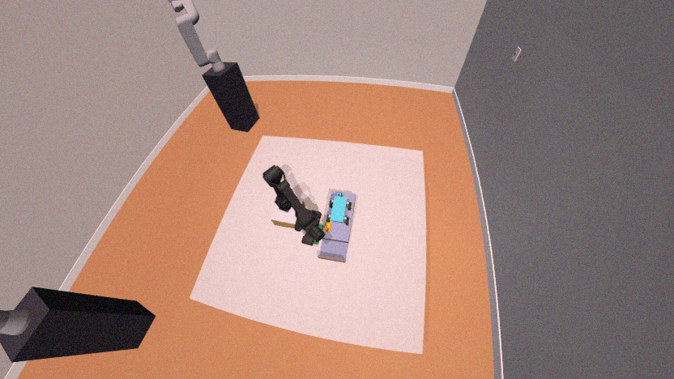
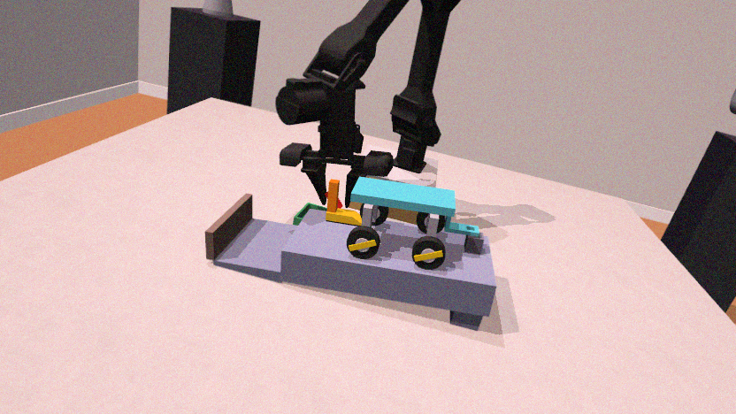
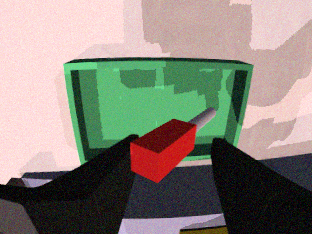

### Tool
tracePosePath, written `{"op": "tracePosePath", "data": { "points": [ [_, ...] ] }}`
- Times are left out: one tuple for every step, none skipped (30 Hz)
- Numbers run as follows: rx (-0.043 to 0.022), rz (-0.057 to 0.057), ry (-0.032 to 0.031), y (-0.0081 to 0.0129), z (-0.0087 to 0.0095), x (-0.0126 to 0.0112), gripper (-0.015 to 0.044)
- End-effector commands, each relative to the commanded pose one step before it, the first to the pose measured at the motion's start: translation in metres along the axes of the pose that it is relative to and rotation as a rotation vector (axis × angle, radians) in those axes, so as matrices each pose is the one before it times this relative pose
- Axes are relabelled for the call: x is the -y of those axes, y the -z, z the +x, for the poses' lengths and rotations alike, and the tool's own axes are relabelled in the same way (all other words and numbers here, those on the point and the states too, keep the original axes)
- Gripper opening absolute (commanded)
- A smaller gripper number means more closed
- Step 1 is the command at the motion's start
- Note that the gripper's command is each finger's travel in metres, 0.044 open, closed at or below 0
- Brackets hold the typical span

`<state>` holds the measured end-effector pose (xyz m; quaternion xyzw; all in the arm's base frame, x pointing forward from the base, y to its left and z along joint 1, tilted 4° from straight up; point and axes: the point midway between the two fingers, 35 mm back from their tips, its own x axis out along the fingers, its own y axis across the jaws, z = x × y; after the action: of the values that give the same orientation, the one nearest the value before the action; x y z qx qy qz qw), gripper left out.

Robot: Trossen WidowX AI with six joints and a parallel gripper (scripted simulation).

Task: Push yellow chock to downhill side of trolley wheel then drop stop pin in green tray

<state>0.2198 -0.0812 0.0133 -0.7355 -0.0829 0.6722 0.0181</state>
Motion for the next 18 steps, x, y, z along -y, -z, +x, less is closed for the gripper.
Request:
{"op": "tracePosePath", "data": {
  "points": [
    [0.0063,-0.0025,0.00581,-0.00006,0.00279,-0.0024,0.019],
    [0.0,0.0,-0.00004,0.00003,0.00015,-0.00049,0.019],
    [0.0,0.0,-0.00004,0.00003,0.00016,-0.00049,0.019],
    [0.0,0.0,-0.00004,0.00003,0.00016,-0.00048,0.019],
    [0.0,0.0,-0.00004,0.00003,0.00016,-0.00048,0.019],
    [0.0,0.0,-0.00004,0.00003,0.00016,-0.00047,0.019],
    [0.0,0.0,-0.00004,0.00003,0.00016,-0.00047,0.019],
    [0.0,0.0,-0.00004,0.00003,0.00017,-0.00046,0.019],
    [0.0,0.0,-0.00004,0.00003,0.00018,-0.00045,0.019],
    [0.0,0.0,-0.00004,0.00003,0.00018,-0.00045,0.019],
    [0.0,0.0,-0.00004,0.00003,0.00018,-0.00044,0.019],
    [0.0,0.0,-0.00004,0.00003,0.00019,-0.00044,0.019],
    [0.0,0.0,-0.00004,0.00003,0.00019,-0.00043,0.019],
    [0.0,0.0,-0.00004,0.00003,0.00019,-0.00042,0.019],
    [0.0,0.0,-0.00004,0.00004,0.0002,-0.00042,0.019],
    [0.0,0.0,-0.00004,0.00004,0.0002,-0.00041,0.019],
    [0.0,0.0,-0.00003,0.00004,0.0002,-0.0004,0.019],
    [0.0,0.0,-0.00003,0.00003,0.0002,-0.00039,0.019]
  ]
}}
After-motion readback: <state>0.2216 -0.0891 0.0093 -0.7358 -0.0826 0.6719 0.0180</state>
